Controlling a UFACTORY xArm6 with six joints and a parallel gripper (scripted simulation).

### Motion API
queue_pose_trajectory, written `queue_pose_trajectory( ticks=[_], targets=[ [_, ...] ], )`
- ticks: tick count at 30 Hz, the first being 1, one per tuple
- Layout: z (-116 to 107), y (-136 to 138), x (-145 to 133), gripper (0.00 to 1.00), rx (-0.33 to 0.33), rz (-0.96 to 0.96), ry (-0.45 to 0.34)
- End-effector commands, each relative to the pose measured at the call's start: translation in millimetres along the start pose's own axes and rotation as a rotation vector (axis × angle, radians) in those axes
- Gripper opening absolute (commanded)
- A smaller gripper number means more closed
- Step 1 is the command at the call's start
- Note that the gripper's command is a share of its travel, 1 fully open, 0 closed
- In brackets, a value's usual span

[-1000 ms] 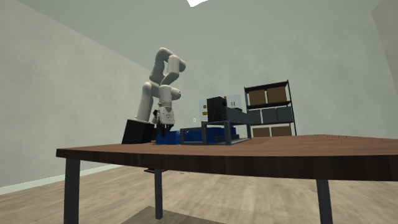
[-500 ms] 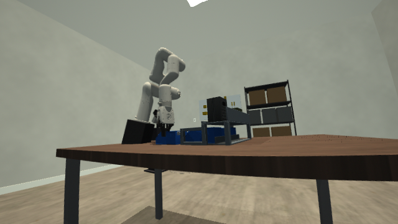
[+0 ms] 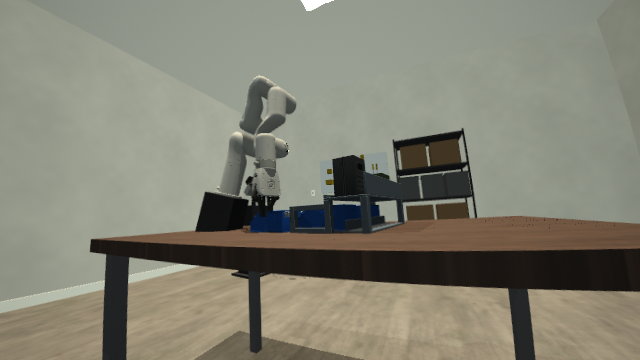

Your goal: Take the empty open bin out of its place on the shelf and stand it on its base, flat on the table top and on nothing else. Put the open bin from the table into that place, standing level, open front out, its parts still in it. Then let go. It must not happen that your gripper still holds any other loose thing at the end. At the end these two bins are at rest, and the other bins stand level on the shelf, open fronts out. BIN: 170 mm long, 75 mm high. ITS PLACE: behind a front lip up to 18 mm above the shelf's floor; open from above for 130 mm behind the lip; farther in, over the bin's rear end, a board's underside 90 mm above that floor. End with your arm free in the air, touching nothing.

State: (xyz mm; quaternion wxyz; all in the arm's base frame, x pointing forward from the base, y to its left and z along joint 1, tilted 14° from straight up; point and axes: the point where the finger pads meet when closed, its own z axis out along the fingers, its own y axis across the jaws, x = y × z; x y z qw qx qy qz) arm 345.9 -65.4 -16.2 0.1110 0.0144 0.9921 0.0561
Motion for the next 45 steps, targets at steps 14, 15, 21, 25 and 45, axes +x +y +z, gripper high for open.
queue_pose_trajectory(
  ticks=[14, 15, 21, 25, 45],
  targets=[
    [-20, 0, -1, 0.26, 0.001, 0.000, 0.000],
    [-22, 0, -1, 0.26, 0.001, 0.000, 0.000],
    [-28, 0, -1, 0.26, 0.001, 0.000, 0.000],
    [-34, 0, -1, 0.26, 0.001, 0.000, 0.000],
    [-66, 0, -1, 0.26, 0.001, 0.000, 0.000]
  ],
)
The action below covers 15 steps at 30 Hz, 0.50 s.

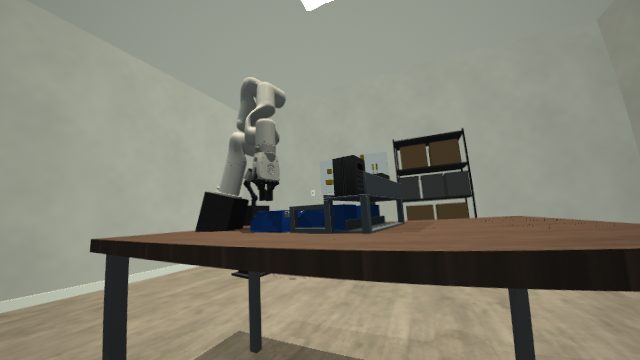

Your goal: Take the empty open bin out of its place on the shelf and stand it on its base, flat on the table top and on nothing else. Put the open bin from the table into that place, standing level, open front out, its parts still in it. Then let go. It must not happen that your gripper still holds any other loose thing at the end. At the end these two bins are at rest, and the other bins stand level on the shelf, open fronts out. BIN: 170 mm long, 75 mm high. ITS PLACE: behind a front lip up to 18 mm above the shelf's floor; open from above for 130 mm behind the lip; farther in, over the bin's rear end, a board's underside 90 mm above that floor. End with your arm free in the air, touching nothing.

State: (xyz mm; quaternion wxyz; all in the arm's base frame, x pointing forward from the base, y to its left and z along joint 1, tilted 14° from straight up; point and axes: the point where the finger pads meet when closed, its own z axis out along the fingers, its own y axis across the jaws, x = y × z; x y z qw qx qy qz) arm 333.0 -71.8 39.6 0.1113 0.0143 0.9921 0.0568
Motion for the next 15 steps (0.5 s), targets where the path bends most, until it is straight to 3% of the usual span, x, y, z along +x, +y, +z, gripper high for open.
queue_pose_trajectory(
  ticks=[1, 15],
  targets=[
    [-10, 0, -1, 0.26, 0.002, 0.000, 0.001],
    [-26, 0, -1, 0.26, 0.002, 0.000, 0.001]
  ],
)
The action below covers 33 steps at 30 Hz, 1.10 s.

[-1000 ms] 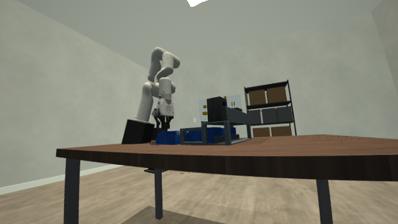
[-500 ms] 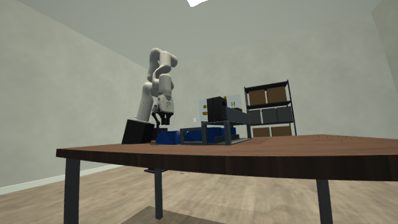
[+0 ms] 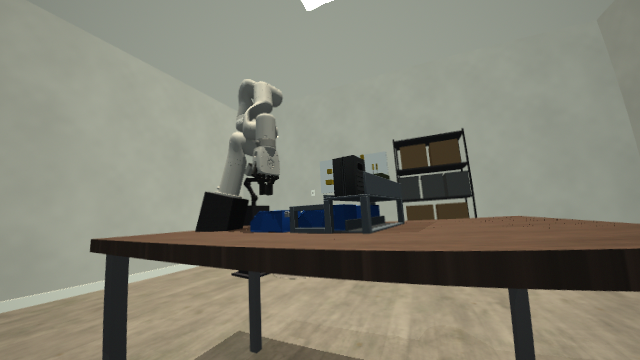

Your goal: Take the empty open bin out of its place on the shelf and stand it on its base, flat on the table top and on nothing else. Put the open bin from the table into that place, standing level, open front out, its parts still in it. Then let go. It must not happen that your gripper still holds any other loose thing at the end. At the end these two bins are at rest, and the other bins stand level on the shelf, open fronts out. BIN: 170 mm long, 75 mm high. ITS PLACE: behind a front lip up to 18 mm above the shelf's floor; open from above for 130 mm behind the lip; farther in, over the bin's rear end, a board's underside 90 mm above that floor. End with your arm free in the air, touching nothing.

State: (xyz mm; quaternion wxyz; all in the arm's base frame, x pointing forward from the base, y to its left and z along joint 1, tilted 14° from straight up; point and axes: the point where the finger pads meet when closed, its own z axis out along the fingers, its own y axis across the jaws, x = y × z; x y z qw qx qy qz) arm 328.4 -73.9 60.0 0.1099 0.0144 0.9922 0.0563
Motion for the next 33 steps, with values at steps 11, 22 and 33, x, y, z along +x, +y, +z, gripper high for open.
queue_pose_trajectory(
  ticks=[11, 22, 33],
  targets=[
    [-8.7, -0.1, -1.1, 0.26, 0.001, 0.000, -0.002],
    [-8.9, -0.1, -1.1, 0.00, 0.001, 0.000, -0.002],
    [-8.9, -0.1, -1.1, 0.00, 0.001, 0.000, -0.002]
  ],
)
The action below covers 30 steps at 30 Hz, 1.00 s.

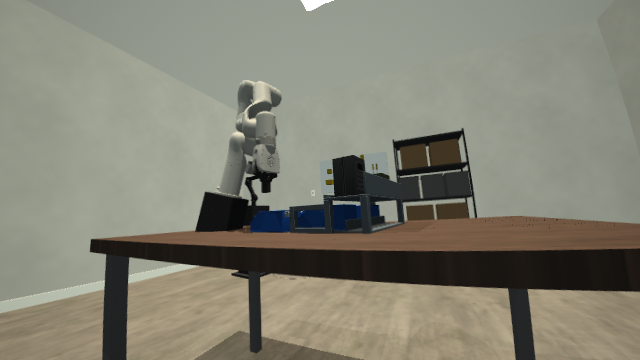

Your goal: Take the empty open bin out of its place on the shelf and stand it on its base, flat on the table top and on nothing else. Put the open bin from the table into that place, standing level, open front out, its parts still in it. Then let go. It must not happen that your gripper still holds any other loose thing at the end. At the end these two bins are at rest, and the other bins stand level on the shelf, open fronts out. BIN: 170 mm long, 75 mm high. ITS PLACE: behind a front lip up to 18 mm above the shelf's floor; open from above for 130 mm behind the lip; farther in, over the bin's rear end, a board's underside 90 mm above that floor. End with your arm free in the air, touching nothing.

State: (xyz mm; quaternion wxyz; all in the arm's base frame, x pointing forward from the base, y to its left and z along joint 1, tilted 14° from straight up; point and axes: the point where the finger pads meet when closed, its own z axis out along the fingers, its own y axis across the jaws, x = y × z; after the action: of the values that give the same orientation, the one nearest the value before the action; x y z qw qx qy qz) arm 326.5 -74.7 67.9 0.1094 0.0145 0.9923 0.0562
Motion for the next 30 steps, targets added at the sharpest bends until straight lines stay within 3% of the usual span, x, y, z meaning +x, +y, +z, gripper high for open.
queue_pose_trajectory(
  ticks=[1, 11, 16, 23, 24, 27, 29, 30],
  targets=[
    [-1, 0, -1, 0.00, 0.001, 0.000, -0.003],
    [0, 13, -8, 0.00, -0.001, -0.001, 0.004],
    [3, 67, -29, 0.00, -0.002, -0.004, 0.024],
    [4, 120, -41, 0.00, 0.001, -0.006, 0.036],
    [4, 140, -43, 0.00, 0.003, -0.006, 0.038],
    [4, 140, -43, 0.00, 0.003, -0.006, 0.038],
    [3, 182, -44, 0.00, 0.007, -0.007, 0.040],
    [3, 182, -44, 0.00, 0.007, -0.007, 0.040]
  ],
)
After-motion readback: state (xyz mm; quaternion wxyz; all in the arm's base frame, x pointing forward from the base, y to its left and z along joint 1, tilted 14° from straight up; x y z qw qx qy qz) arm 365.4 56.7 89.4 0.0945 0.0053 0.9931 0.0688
